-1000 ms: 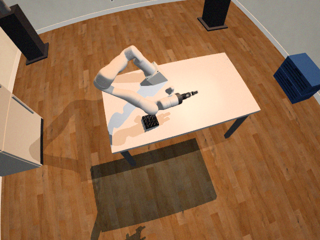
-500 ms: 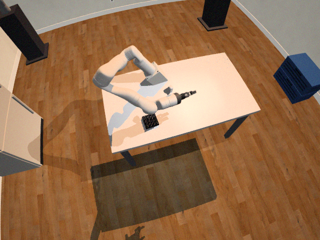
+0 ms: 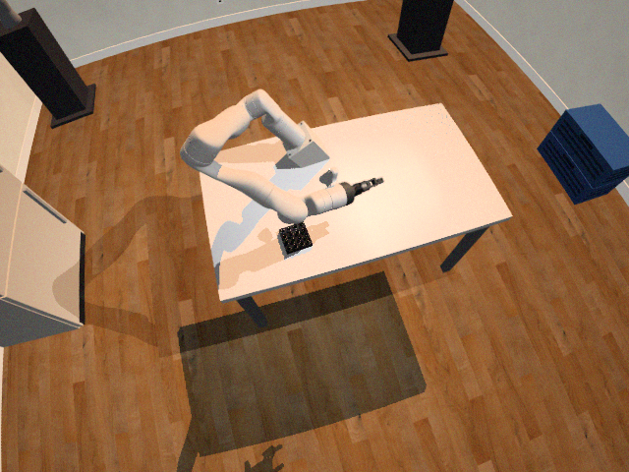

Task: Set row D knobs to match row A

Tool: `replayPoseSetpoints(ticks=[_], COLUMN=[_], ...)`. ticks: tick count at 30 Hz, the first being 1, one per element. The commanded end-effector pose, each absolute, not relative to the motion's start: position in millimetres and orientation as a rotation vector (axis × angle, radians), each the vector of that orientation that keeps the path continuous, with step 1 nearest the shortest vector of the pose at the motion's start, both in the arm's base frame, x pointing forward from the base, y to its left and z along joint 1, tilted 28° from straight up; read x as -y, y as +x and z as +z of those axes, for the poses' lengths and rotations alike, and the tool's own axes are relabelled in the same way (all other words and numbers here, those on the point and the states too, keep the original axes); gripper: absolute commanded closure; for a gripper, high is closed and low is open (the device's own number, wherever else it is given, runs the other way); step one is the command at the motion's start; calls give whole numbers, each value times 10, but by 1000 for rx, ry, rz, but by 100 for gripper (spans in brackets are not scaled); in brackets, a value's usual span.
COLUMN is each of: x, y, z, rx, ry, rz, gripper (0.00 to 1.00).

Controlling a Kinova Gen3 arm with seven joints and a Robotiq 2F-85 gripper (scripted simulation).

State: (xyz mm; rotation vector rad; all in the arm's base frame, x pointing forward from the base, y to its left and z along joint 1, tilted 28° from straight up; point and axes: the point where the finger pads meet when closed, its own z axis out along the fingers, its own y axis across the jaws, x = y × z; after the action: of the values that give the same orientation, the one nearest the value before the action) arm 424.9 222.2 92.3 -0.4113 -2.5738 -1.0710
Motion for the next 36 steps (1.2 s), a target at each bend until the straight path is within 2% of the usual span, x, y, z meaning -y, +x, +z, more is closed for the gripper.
replayPoseSetpoints(ticks=[1, 36], x=[-2179, -1884], y=[4249, 4216], z=[956, 1030], rx=[2599, 2705], ry=[-388, -284], rz=[-1047, -899], gripper=[0, 0])
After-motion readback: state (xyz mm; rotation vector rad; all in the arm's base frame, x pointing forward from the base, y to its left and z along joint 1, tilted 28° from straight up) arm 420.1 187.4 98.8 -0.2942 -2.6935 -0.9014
